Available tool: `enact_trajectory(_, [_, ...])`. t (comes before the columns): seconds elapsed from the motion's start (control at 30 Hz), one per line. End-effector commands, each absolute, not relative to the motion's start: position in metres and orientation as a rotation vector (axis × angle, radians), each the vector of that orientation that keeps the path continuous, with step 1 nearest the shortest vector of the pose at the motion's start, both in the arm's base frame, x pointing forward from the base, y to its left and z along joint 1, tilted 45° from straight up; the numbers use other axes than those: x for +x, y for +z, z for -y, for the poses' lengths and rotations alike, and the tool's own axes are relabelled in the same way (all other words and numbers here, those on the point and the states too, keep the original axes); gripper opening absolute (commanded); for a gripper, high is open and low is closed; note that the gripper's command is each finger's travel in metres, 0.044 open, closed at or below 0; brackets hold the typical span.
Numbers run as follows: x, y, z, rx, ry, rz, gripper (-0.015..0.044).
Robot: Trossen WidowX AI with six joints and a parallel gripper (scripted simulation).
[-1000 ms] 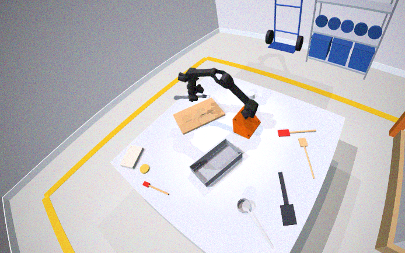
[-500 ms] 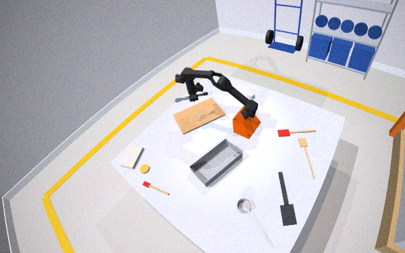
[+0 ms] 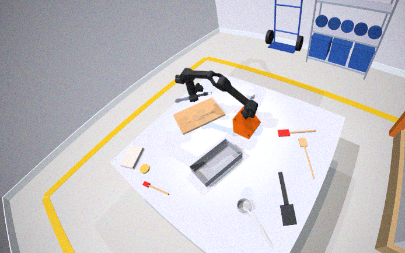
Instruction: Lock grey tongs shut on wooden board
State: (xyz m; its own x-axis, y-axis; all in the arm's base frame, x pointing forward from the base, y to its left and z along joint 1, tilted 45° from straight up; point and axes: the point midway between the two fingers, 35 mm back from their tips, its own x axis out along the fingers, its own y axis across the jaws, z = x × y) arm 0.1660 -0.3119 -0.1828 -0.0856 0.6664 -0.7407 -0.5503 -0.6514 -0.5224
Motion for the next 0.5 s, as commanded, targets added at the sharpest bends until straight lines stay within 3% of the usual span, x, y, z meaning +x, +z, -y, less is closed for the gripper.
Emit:
enact_trajectory(0.0, [0.165, -0.189, 0.308, -1.344, 1.852, 0.135, -0.0150])
enact_trajectory(0.47, [0.165, -0.207, 0.295, -1.344, 1.852, 0.133, -0.0150])
